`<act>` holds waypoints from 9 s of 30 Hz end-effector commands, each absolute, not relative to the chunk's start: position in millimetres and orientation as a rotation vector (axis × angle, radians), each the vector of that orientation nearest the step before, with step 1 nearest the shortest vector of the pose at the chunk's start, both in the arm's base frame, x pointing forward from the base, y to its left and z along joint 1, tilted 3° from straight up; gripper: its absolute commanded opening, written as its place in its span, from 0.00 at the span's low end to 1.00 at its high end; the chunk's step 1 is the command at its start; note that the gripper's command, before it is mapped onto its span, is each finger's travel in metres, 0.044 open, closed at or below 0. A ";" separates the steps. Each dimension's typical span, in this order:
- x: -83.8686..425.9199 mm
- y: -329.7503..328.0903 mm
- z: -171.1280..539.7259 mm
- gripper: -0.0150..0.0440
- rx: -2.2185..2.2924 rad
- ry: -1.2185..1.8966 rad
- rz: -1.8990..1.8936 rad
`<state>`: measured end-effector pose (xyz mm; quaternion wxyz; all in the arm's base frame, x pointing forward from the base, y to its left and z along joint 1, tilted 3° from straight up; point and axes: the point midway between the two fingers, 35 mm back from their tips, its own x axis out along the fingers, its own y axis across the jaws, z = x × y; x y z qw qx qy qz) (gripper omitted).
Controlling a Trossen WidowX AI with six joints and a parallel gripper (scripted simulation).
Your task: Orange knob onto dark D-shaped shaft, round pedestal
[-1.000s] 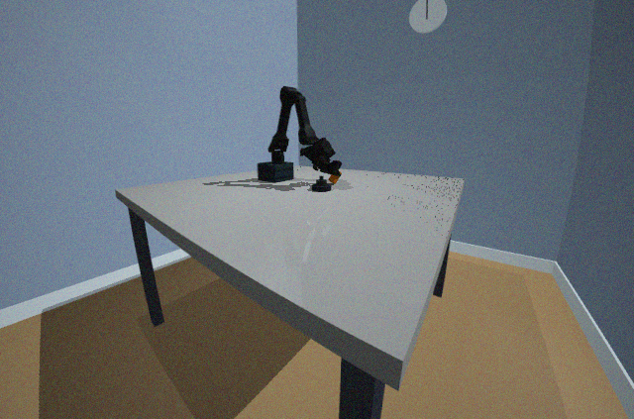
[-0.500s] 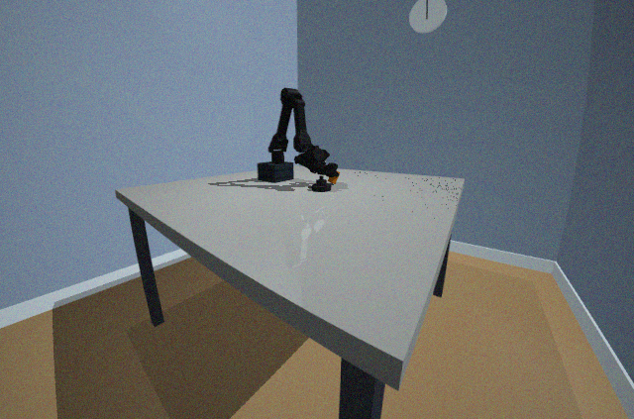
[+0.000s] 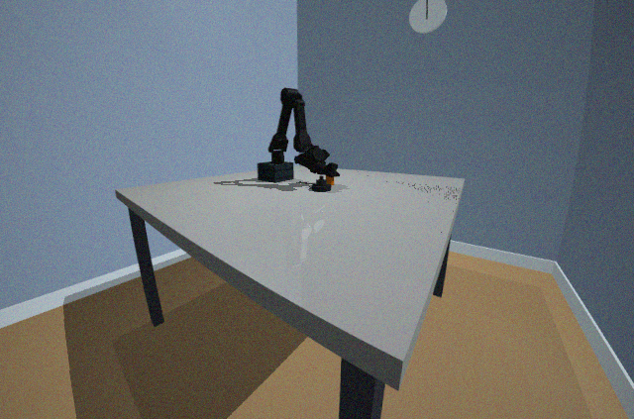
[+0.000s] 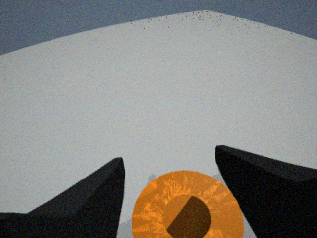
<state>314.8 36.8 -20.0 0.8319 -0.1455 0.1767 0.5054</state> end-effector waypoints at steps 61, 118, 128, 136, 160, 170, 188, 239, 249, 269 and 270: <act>309.0 35.3 82.7 1.00 -0.909 1.360 0.817; 315.3 33.1 7.5 1.00 -0.067 1.516 0.015; 316.1 32.6 -8.5 1.00 -0.067 1.516 0.015; 316.0 32.1 -21.3 1.00 -0.067 1.516 0.015; 315.2 31.5 -34.5 0.51 -0.067 1.516 0.015; 320.7 37.8 6.2 0.25 -0.067 1.515 0.015; 307.9 48.8 105.4 0.25 -0.066 1.516 0.016; 341.0 -89.5 59.5 0.25 -0.075 1.514 0.007; 342.3 -91.1 35.5 0.25 -0.075 1.514 0.007; 345.3 -90.1 36.0 0.25 -0.071 1.513 0.004; 345.0 -90.2 35.8 0.25 -0.071 1.513 0.004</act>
